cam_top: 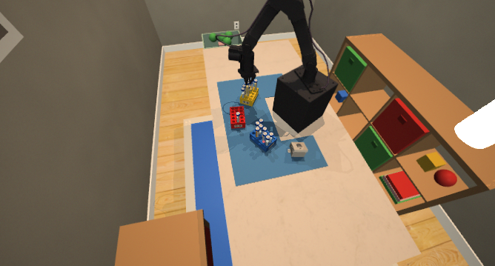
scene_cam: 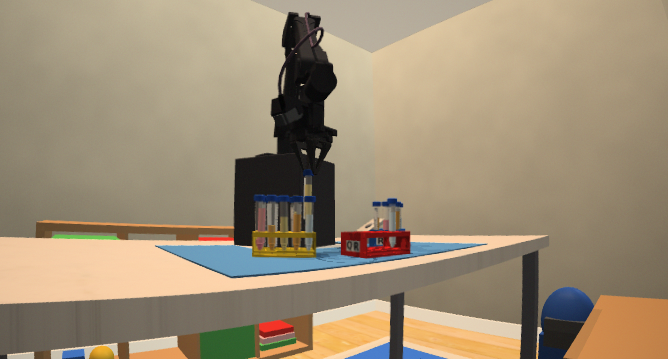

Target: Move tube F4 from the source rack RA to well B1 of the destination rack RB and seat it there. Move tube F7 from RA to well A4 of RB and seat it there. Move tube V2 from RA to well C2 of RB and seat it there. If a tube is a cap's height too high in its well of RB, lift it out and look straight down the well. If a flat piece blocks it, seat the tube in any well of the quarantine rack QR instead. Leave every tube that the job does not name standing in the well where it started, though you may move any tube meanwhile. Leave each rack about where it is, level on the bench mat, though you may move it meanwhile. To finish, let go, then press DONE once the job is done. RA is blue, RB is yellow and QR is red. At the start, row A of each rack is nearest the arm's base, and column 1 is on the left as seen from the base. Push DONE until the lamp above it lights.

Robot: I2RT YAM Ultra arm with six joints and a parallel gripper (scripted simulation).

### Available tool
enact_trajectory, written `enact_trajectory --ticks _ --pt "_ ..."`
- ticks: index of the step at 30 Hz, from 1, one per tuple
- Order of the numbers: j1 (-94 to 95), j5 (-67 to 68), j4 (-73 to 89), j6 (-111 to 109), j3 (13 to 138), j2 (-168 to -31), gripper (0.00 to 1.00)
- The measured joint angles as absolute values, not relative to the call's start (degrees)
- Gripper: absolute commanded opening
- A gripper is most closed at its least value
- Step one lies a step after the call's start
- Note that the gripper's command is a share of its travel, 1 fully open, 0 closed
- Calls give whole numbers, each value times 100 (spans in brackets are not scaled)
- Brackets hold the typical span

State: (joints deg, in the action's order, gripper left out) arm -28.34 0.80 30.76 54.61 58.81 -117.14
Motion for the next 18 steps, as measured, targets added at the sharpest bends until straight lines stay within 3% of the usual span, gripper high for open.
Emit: enact_trajectory --ticks 18 --pt "-2834 80 2967 5457 5863 -11806 0"
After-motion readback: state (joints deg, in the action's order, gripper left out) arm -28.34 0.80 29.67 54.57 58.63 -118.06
